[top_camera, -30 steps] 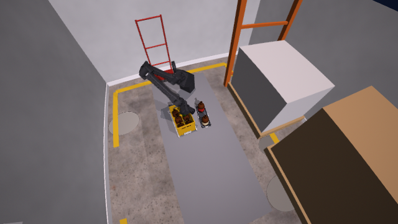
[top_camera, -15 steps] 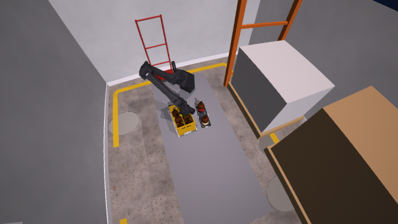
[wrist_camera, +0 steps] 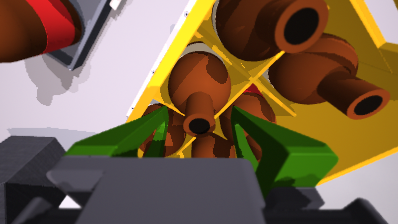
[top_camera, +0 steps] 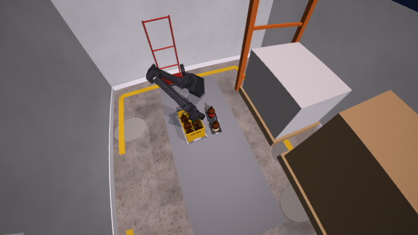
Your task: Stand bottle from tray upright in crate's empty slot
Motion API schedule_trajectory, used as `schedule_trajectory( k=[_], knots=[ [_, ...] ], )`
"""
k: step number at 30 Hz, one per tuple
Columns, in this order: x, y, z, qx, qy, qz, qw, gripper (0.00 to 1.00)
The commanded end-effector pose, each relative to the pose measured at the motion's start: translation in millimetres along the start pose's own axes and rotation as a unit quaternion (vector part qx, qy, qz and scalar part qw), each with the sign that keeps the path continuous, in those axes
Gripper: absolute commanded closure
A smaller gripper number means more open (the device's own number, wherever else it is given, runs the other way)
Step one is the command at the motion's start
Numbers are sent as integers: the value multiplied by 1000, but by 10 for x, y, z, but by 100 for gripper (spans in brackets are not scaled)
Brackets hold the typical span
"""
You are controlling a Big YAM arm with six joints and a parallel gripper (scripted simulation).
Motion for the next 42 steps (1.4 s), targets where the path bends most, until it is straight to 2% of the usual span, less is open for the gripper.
schedule_trajectory(
  k=[1,22,32,38,42],
  knots=[
    [-33,-18,7,2,-6,1,1000,39],
    [-38,-21,-8,2,-7,2,1000,39],
    [-107,-99,-203,7,-19,12,1000,39],
    [-88,-124,-248,8,-15,15,1000,39],
    [-105,-103,-356,7,-19,12,1000,39]
  ],
)
Point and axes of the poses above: the point where the finger pads meet when closed, its own z axis out along the fingers, its own y axis across the jaws, x = y × z, the point moved 9 cm from there along -z, back along the fingers, and after that the axes turned 12 degrees about z, right-handed, at the moved point
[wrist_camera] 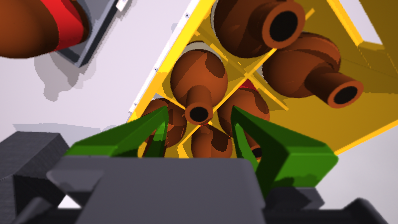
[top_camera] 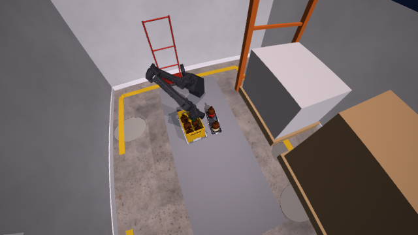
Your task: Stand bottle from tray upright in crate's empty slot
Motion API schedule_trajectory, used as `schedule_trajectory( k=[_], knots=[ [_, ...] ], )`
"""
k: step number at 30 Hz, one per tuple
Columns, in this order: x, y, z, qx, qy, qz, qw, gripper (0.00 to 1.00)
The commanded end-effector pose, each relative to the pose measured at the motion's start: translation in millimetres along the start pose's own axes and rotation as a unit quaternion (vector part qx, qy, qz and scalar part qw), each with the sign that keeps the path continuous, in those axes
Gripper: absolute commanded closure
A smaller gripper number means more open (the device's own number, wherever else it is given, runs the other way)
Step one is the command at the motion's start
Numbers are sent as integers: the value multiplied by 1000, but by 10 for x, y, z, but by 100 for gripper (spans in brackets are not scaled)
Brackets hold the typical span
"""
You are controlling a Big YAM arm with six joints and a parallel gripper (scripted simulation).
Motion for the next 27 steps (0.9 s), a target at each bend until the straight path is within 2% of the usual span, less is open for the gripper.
schedule_trajectory(
  k=[1,10,13,20,27],
  knots=[
    [-98,-105,-202,6,-16,15,1000,39],
    [-95,-110,-433,5,-17,16,1000,39],
    [-103,-89,-435,4,-14,13,1000,39],
    [-92,-114,-622,5,-18,17,1000,39],
    [-97,-102,-719,3,-16,15,1000,39]
  ],
)
Point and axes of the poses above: the point where the finger pads meet when closed, its own z axis out along the fingers, its own y axis across the jaws, x = y × z, the point moved 9 cm from there along -z, back along the fingers, and after that the axes turned 12 degrees about z, right-handed, at the moved point
